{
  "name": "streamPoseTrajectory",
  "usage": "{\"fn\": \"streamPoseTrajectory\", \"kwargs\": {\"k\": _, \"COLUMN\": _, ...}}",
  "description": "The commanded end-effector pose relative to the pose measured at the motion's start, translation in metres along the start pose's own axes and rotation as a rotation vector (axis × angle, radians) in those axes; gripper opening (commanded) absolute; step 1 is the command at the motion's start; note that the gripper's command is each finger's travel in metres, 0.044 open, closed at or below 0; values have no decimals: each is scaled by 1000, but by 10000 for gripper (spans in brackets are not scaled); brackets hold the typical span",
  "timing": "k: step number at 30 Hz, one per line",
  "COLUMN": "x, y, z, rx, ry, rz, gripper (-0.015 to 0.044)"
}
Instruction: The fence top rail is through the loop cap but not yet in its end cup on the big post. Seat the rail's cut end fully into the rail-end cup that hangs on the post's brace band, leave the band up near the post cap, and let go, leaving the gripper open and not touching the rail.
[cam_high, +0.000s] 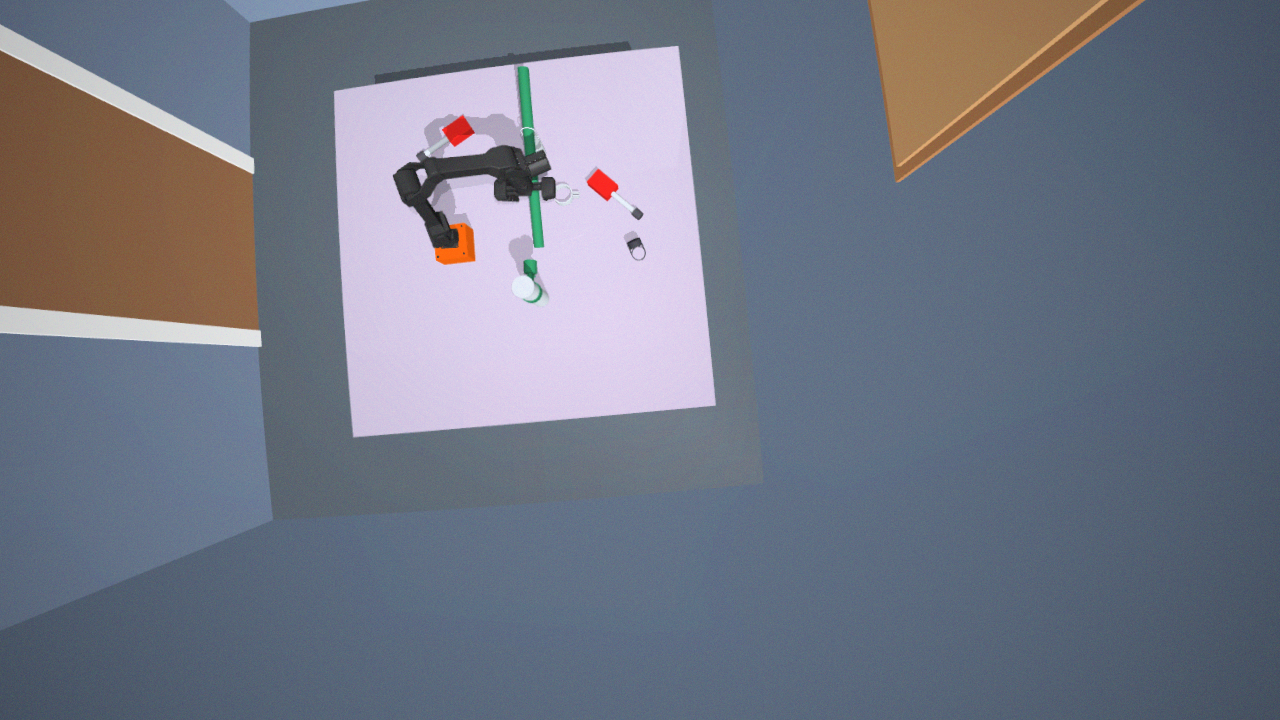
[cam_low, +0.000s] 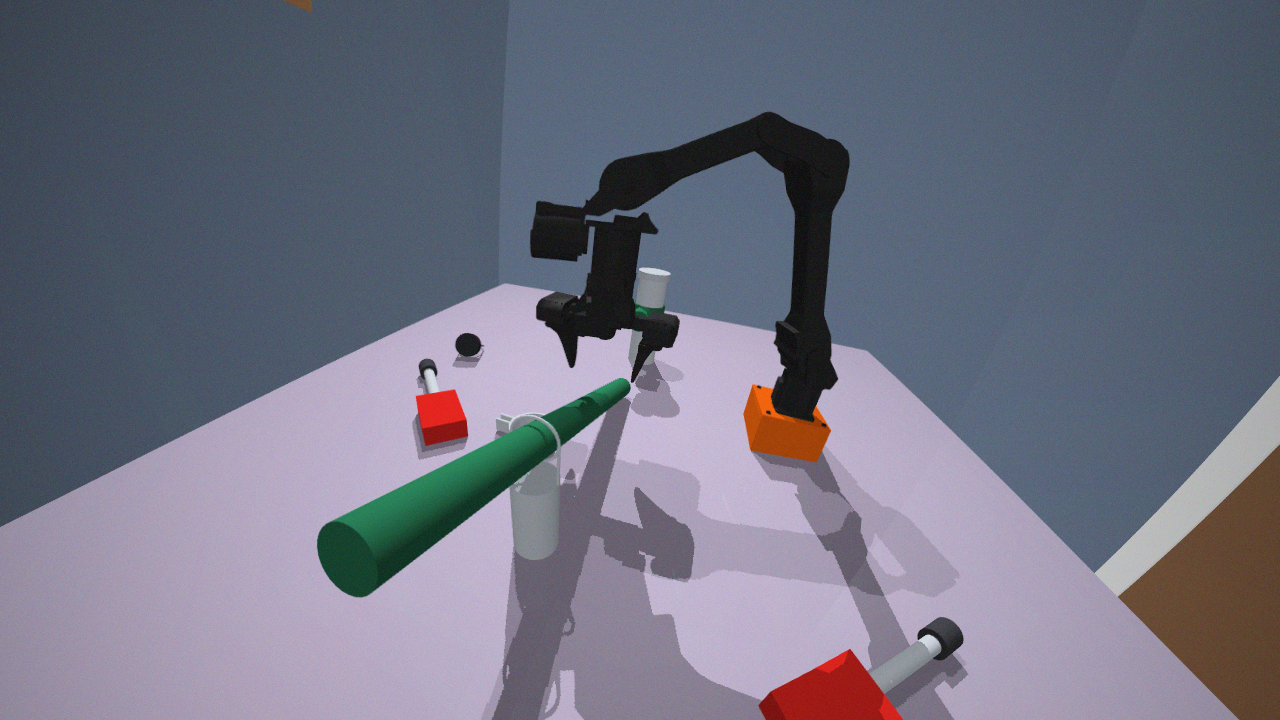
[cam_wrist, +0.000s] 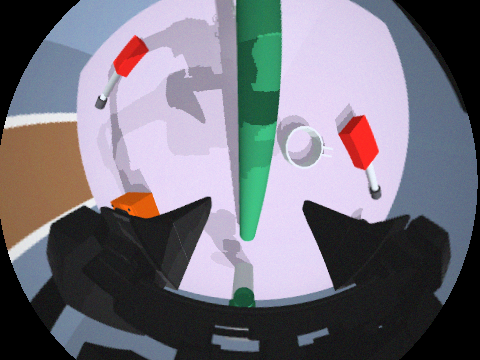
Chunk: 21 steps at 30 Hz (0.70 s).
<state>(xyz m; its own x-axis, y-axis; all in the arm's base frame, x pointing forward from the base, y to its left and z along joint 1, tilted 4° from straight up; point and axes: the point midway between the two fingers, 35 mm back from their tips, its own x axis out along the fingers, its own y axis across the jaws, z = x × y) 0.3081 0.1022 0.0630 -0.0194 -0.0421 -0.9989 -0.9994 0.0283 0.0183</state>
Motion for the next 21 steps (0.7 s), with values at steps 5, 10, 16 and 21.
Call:
{"fn": "streamPoseTrajectory", "kwargs": {"k": 5, "x": 13, "y": 0, "z": 0, "rx": -6, "ry": -3, "rz": 1, "gripper": 440}}
{"fn": "streamPoseTrajectory", "kwargs": {"k": 10, "x": 20, "y": 0, "z": 1, "rx": -6, "ry": -2, "rz": 1, "gripper": 440}}
{"fn": "streamPoseTrajectory", "kwargs": {"k": 16, "x": 30, "y": -1, "z": 1, "rx": -6, "ry": -2, "rz": 1, "gripper": 440}}
{"fn": "streamPoseTrajectory", "kwargs": {"k": 21, "x": 38, "y": -1, "z": 1, "rx": -6, "ry": -2, "rz": 1, "gripper": 440}}
